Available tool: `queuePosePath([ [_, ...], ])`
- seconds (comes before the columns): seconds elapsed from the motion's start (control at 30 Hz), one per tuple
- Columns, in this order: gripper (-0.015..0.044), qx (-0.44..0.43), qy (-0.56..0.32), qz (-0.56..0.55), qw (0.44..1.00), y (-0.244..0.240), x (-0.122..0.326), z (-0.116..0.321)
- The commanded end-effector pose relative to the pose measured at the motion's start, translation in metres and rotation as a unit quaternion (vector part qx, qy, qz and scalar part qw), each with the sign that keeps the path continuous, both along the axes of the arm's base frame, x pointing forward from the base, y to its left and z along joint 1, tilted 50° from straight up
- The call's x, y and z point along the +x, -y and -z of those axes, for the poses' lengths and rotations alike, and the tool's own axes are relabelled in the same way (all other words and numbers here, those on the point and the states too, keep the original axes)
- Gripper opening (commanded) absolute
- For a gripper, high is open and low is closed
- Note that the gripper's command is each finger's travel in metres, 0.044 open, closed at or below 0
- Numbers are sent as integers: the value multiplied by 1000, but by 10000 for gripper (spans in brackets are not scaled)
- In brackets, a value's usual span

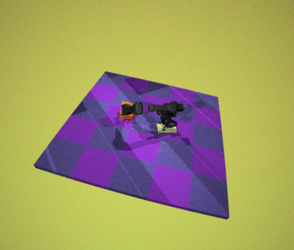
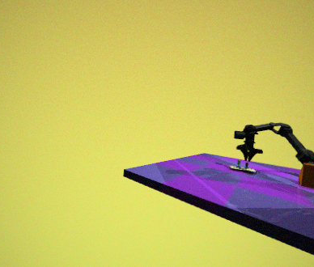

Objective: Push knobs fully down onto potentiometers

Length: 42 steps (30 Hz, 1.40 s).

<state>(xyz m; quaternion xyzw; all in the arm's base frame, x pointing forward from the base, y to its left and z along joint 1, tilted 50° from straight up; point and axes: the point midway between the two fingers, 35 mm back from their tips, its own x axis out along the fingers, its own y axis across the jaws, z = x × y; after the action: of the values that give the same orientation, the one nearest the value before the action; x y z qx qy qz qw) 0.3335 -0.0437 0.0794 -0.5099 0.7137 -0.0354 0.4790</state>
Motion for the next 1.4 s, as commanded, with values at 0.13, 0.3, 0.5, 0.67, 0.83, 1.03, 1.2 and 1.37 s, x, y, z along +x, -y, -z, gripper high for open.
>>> queuePosePath([
  [0.13, 105, 0, 1, -36, 999, -13, 8, -4],
  [0.3, 0, 1, 41, -17, 999, -22, 14, -6],
  [0.5, 0, 3, 118, 52, 992, -25, 17, -6],
  [0.67, 0, 5, 182, 109, 977, -28, 19, -5],
  [0.83, 0, 6, 243, 166, 956, -30, 22, -5],
  [1.03, 0, 7, 315, 232, 920, -33, 25, -4],
  [1.2, 0, 7, 373, 285, 883, -36, 27, -4],
  [1.37, 0, 6, 427, 336, 839, -38, 29, -3],
])
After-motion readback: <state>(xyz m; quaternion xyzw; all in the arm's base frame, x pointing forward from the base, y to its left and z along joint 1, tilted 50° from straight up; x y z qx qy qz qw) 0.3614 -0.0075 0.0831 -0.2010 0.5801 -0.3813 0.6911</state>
